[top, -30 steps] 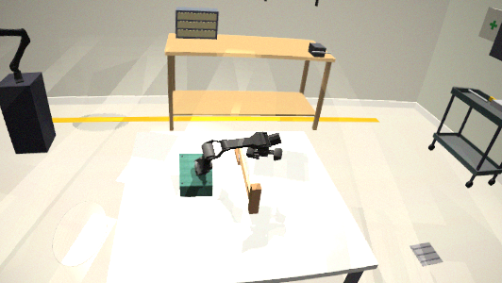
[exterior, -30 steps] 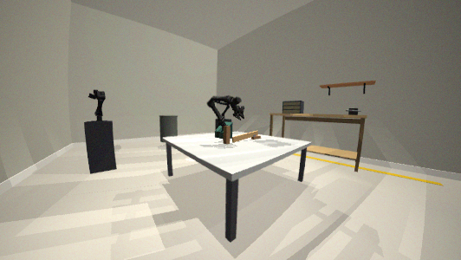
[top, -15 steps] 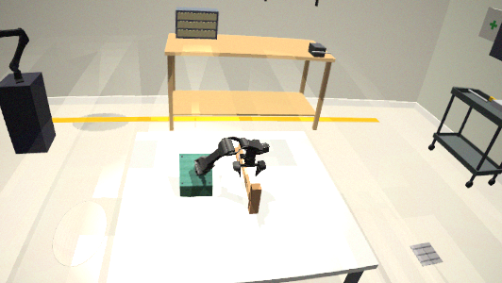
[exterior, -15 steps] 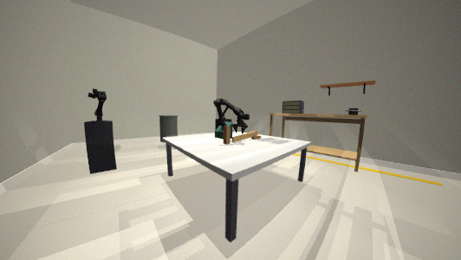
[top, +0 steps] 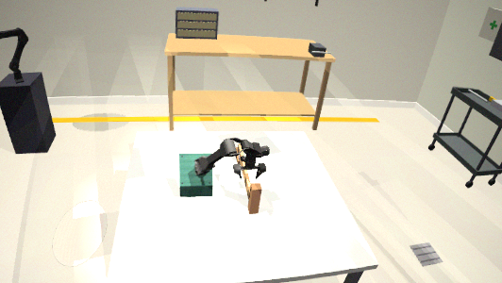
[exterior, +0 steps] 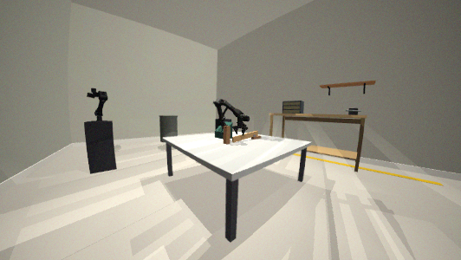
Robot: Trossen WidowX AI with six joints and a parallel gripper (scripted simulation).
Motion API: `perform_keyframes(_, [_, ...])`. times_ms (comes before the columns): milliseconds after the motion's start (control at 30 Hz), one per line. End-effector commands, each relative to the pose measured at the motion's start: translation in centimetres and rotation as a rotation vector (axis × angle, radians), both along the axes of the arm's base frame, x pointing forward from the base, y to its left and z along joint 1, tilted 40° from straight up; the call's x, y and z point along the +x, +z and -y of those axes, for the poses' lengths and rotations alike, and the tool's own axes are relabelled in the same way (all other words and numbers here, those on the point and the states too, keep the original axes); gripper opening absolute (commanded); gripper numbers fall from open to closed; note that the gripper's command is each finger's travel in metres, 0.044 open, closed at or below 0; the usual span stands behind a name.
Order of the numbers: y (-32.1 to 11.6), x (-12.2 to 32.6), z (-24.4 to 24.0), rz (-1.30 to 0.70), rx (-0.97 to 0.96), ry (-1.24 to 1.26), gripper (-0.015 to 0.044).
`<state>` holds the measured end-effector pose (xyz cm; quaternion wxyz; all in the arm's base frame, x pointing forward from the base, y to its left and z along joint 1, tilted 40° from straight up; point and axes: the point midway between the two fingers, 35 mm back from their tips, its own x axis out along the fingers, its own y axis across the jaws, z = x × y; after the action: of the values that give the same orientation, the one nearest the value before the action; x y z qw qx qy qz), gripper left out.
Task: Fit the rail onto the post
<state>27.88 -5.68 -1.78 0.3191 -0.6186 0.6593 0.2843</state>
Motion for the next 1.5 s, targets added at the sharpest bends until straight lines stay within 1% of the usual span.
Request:
perform_keyframes(0, [-0.4,-0.2,0.5,-0.008,-0.006,0.001,0.044])
perform_keyframes(967, [-3.6,-0.5,3.4,-0.009,-0.011,0.0,0.044])
perform_keyframes(1433, [-3.6,-0.5,3.4,-0.009,-0.011,0.0,0.0072])
perform_keyframes(1467, [-3.6,-0.5,3.4,-0.009,-0.011,0.0,0.0066])
